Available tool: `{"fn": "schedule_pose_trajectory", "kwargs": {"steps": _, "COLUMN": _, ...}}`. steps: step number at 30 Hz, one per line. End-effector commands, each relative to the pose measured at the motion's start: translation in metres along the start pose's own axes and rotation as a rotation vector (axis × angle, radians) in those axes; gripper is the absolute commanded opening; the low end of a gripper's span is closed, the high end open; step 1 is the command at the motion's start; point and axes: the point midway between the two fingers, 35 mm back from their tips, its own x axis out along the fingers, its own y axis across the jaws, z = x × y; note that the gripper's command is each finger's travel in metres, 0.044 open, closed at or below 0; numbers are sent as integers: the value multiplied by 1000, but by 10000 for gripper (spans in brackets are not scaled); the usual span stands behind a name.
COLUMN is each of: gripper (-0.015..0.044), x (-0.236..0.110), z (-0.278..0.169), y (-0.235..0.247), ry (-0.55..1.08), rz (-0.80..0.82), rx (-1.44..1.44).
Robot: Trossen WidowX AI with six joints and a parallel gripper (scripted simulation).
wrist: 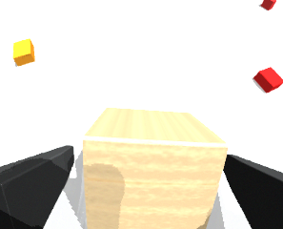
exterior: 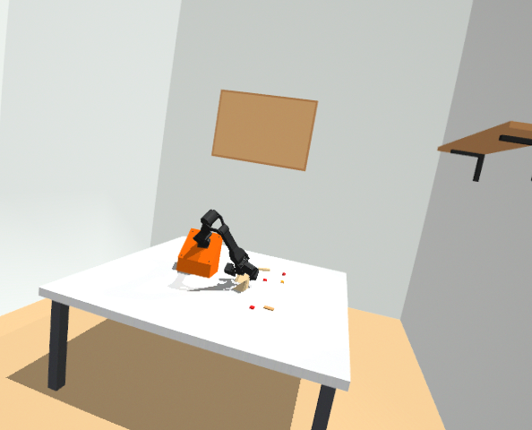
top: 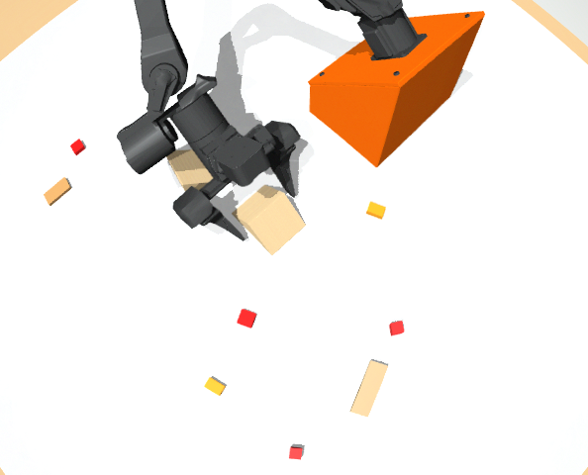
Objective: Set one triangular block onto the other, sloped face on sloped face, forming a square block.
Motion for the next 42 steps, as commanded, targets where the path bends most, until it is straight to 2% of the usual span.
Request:
{"fn": "schedule_pose_trajectory", "kwargs": {"steps": 1, "gripper": 414, "x": 0, "z": 0, "y": 0, "ry": 0, "rz": 0, "rx": 0}}
{"fn": "schedule_pose_trajectory", "kwargs": {"steps": 6, "gripper": 282, "x": 0, "z": 0, "y": 0, "ry": 0, "rz": 0, "rx": 0}}
{"fn": "schedule_pose_trajectory", "kwargs": {"steps": 13, "gripper": 236, "x": 0, "z": 0, "y": 0, "ry": 0, "rz": 0, "rx": 0}}
{"fn": "schedule_pose_trajectory", "kwargs": {"steps": 22, "gripper": 0, "x": -15, "z": 14, "y": -3, "ry": -1, "rz": 0, "rx": 0}}
{"fn": "schedule_pose_trajectory", "kwargs": {"steps": 37, "gripper": 0, "x": -66, "z": 67, "y": -2, "ry": -4, "rz": 0, "rx": 0}}
{"fn": "schedule_pose_trajectory", "kwargs": {"steps": 42, "gripper": 0, "x": -71, "z": 72, "y": 0, "ry": -5, "rz": 0, "rx": 0}}
